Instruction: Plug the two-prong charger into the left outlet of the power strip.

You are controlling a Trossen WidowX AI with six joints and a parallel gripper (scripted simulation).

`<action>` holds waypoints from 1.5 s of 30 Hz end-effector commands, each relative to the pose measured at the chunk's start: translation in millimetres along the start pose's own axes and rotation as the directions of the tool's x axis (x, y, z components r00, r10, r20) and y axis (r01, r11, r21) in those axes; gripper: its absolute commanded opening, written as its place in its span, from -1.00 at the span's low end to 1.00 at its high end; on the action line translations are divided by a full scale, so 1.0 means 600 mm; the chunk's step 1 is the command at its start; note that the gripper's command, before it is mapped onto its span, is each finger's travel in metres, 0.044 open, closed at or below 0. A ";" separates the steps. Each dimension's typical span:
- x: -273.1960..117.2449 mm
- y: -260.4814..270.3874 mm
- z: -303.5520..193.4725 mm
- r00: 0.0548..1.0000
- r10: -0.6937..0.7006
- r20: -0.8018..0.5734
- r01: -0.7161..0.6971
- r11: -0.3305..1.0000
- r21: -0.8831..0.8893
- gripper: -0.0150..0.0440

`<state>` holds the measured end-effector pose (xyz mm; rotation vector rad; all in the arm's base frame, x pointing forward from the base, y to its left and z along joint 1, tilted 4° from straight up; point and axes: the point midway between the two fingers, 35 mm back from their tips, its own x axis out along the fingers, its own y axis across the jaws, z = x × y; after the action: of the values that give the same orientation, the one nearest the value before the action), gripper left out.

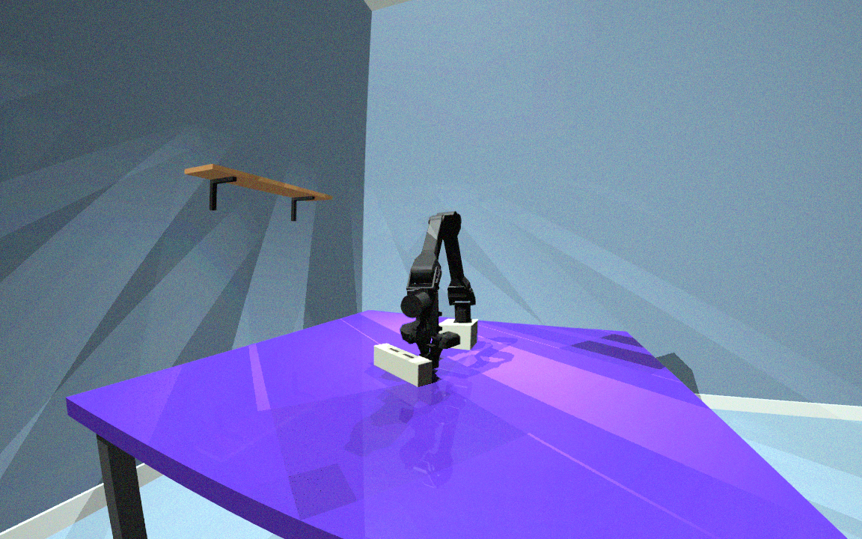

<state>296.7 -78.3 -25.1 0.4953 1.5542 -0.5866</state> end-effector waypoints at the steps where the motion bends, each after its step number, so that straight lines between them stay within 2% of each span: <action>1: -0.005 0.001 0.003 1.000 0.006 0.005 -0.006 1.000 0.005 -0.49; 45: -0.003 0.002 0.009 1.000 0.006 0.005 -0.006 1.000 0.005 -0.49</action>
<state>299.6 -80.2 -24.3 0.4985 1.5498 -0.5889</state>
